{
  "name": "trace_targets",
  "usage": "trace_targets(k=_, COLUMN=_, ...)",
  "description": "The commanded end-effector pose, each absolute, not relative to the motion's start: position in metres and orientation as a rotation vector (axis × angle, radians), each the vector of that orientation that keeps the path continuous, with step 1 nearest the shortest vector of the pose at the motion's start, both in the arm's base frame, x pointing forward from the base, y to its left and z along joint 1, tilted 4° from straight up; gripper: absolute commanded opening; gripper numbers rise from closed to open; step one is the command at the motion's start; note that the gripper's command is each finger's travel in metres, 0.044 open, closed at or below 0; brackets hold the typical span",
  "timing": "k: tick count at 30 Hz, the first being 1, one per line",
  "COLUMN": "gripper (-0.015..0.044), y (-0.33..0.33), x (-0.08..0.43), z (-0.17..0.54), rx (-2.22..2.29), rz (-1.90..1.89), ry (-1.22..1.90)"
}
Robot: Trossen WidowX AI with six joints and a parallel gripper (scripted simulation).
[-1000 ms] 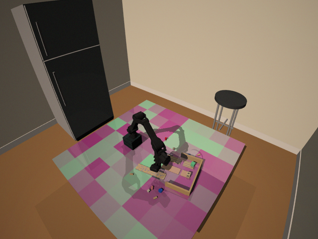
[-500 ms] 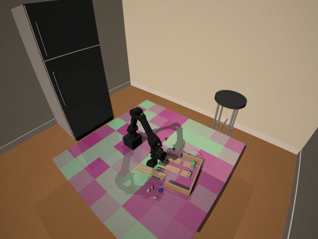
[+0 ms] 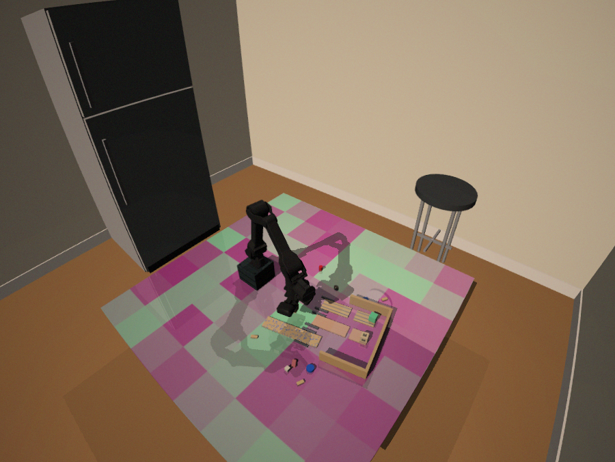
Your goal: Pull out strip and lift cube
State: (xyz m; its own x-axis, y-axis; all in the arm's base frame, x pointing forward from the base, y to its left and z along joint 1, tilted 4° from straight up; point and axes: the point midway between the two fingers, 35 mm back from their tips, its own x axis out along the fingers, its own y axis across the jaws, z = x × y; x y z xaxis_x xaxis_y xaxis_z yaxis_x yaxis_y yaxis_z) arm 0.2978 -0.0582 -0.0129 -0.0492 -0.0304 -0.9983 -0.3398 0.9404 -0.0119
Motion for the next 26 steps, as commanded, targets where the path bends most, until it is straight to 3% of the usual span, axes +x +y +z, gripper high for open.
trace_targets(k=1, gripper=0.0, y=-0.057, x=0.3, z=0.009, rx=-0.288, rz=0.251, ry=1.596)
trace_targets(k=26, gripper=0.0, y=-0.057, x=0.3, z=0.019, rx=-0.288, rz=0.251, ry=1.596)
